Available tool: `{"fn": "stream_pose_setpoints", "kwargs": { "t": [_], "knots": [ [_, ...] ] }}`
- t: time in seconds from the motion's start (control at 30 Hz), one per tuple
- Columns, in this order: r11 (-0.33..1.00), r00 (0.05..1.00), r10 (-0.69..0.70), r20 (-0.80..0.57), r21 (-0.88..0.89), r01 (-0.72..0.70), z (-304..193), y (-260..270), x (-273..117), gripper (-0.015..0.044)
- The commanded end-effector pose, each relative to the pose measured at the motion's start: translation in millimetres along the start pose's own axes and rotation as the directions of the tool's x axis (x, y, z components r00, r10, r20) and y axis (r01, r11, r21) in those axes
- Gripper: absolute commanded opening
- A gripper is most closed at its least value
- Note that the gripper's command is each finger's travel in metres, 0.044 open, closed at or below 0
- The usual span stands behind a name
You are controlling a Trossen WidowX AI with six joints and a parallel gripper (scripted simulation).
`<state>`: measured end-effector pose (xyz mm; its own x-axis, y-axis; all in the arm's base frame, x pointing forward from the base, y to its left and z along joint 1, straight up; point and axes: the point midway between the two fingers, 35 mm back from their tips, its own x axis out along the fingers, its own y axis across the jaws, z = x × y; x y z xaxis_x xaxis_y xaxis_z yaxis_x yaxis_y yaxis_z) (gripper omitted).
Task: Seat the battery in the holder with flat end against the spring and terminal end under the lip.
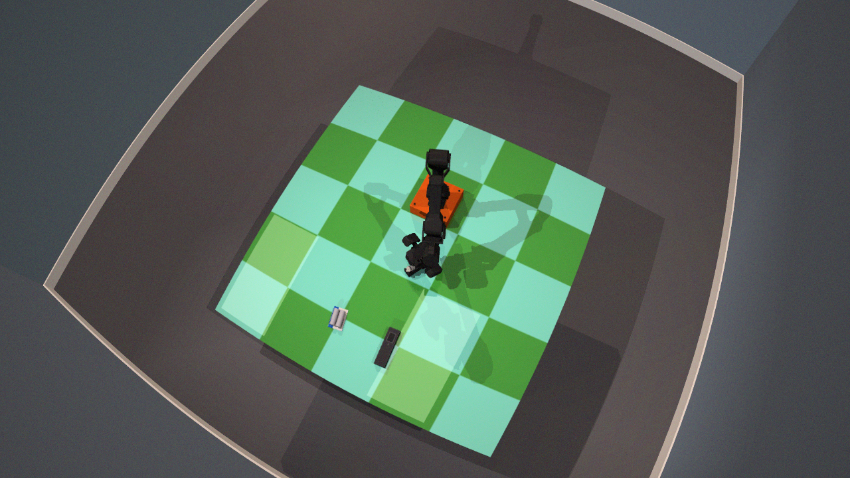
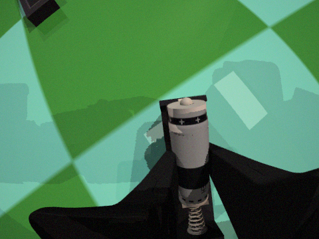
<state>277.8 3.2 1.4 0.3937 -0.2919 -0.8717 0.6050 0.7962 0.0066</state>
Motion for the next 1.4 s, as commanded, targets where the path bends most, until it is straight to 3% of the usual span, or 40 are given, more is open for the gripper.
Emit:
{"fn": "stream_pose_setpoints", "kwargs": {
  "t": [0.0,0.9,1.37],
  "knots": [
    [1.000,1.000,-0.003,0.028,0.009,0.003,0.4,-0.5,-1.1,0.0070],
    [1.000,1.000,-0.008,0.029,0.009,0.008,-20.5,-0.4,-8.3,0.0070],
    [1.000,0.997,-0.025,-0.074,-0.013,0.024,-17.9,0.1,-2.5,0.0070]
  ]
}}
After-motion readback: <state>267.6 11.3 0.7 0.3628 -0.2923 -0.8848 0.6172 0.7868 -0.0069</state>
